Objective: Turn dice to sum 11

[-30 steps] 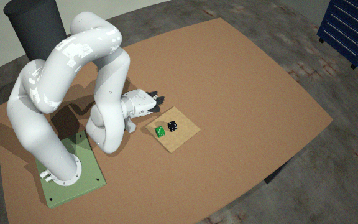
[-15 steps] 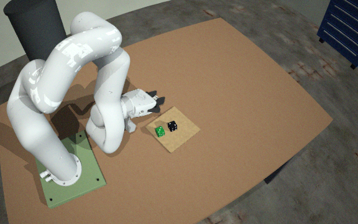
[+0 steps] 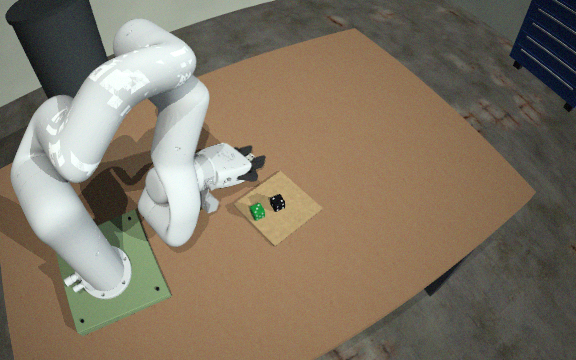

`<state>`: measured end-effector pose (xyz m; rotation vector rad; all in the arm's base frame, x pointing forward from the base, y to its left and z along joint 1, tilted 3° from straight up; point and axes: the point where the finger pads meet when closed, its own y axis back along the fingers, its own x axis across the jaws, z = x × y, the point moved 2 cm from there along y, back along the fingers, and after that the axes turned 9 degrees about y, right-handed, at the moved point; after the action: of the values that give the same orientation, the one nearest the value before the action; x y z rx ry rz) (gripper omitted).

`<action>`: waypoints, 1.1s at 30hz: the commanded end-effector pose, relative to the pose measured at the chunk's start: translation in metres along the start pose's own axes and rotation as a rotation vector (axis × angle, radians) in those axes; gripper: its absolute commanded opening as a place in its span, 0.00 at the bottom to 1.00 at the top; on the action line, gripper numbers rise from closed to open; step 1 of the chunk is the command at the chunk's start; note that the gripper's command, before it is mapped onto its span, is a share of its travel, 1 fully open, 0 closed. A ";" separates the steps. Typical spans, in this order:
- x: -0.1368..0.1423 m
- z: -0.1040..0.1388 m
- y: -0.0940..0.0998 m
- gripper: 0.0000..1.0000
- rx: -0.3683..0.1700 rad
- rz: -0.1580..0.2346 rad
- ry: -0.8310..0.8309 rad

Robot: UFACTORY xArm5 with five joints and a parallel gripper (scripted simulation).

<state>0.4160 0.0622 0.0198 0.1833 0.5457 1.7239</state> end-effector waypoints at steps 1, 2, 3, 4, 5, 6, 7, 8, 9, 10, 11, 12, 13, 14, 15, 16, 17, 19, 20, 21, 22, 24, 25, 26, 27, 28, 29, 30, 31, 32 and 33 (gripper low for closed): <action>0.000 0.001 0.000 0.42 -0.002 0.000 0.000; 0.000 0.001 0.000 0.42 -0.002 0.000 0.000; 0.000 0.001 0.000 0.42 -0.002 0.000 0.000; 0.000 0.001 0.000 0.42 -0.002 0.000 0.000; 0.000 0.001 0.000 0.42 -0.002 0.000 0.000; 0.000 0.001 0.000 0.42 -0.002 0.000 0.000; 0.000 0.001 0.000 0.42 -0.002 0.000 0.000; 0.000 0.001 0.000 0.42 -0.002 0.000 0.000; 0.000 0.001 0.000 0.42 -0.002 0.000 0.000; 0.000 0.001 0.000 0.42 -0.002 0.000 0.000; 0.000 0.001 0.000 0.42 -0.002 0.000 0.000; 0.000 0.001 0.000 0.42 -0.002 0.000 0.000; 0.000 0.001 0.000 0.42 -0.002 0.000 0.000; 0.000 0.001 0.000 0.42 -0.002 0.000 0.000; 0.000 0.001 0.000 0.42 -0.002 0.000 0.000; 0.000 0.001 0.000 0.42 -0.002 0.000 0.000; 0.000 0.001 0.000 0.42 -0.002 0.000 0.000; 0.000 0.001 0.000 0.42 -0.002 0.000 0.000; 0.000 0.001 0.000 0.42 -0.002 0.000 0.000; 0.000 0.001 0.000 0.42 -0.002 0.000 0.000; 0.000 0.001 0.001 0.42 -0.002 0.000 0.000; 0.000 0.001 0.003 0.42 -0.002 0.000 0.000; 0.000 0.001 0.005 0.42 -0.002 0.000 0.000; 0.000 0.001 0.007 0.42 -0.002 0.000 0.000; 0.000 0.001 0.010 0.42 -0.002 0.000 0.000; 0.000 0.001 0.013 0.42 -0.002 0.000 0.000; 0.000 0.001 0.017 0.42 -0.002 0.000 0.000; 0.000 0.001 0.021 0.42 -0.002 0.000 0.000; 0.000 0.001 0.025 0.42 -0.002 0.001 0.000; 0.000 0.001 0.029 0.42 -0.002 0.001 0.000; 0.000 0.001 0.032 0.42 -0.002 0.001 0.000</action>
<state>0.4012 0.0603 0.0274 0.1832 0.5454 1.7245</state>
